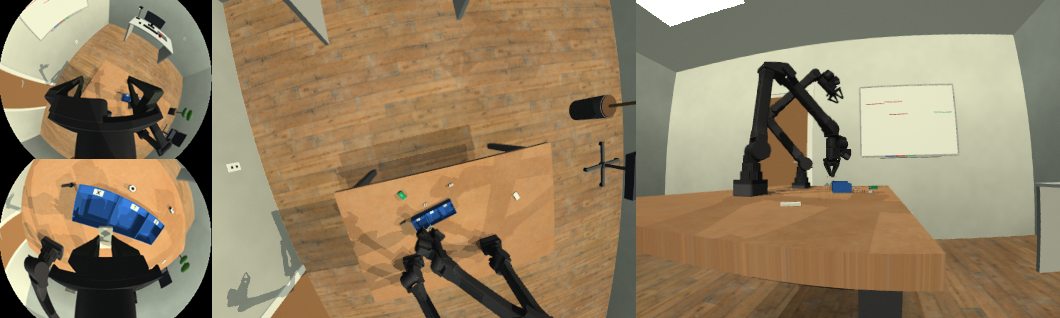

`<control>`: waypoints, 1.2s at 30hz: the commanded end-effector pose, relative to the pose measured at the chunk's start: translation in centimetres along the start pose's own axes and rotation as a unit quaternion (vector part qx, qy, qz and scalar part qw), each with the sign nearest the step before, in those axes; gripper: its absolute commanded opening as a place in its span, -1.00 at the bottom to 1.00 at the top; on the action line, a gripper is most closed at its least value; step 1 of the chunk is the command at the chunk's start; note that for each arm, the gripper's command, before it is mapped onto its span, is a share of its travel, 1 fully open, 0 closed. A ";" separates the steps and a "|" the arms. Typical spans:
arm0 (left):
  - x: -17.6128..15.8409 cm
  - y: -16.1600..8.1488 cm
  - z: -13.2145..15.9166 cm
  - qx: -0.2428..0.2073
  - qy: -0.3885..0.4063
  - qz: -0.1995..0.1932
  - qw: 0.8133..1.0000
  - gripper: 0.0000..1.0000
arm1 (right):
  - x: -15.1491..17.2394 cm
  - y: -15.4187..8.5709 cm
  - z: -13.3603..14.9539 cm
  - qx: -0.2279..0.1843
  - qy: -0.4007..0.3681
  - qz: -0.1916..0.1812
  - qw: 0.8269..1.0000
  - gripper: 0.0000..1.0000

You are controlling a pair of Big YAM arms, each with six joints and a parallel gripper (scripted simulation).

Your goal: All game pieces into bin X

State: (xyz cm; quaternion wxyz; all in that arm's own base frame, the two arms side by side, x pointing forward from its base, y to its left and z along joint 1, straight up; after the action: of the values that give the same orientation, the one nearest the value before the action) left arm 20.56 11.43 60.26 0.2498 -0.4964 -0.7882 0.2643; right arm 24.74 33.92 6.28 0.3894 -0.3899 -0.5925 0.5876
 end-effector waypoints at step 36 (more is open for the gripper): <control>0.4 -2.4 -0.4 -0.021 -0.004 -0.007 1.000 1.00 | 4.7 -0.9 -5.1 -0.002 -0.467 0.003 0.884 -0.60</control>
State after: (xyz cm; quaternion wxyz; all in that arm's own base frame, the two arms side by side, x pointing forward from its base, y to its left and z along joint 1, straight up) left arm 20.56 11.43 60.26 0.2498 -0.4964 -0.7882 0.2643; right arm 27.30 38.95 6.11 0.1157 -0.1161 -0.6908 0.7042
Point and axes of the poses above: on each arm, the point where the finger pads meet when closed, its own y axis out along the fingers, its own x axis across the jaws, z = x × y, the point moved 3 cm from there along -y, back along the fingers, and after that the axes turned 10 degrees about y, right-handed, at the moved point
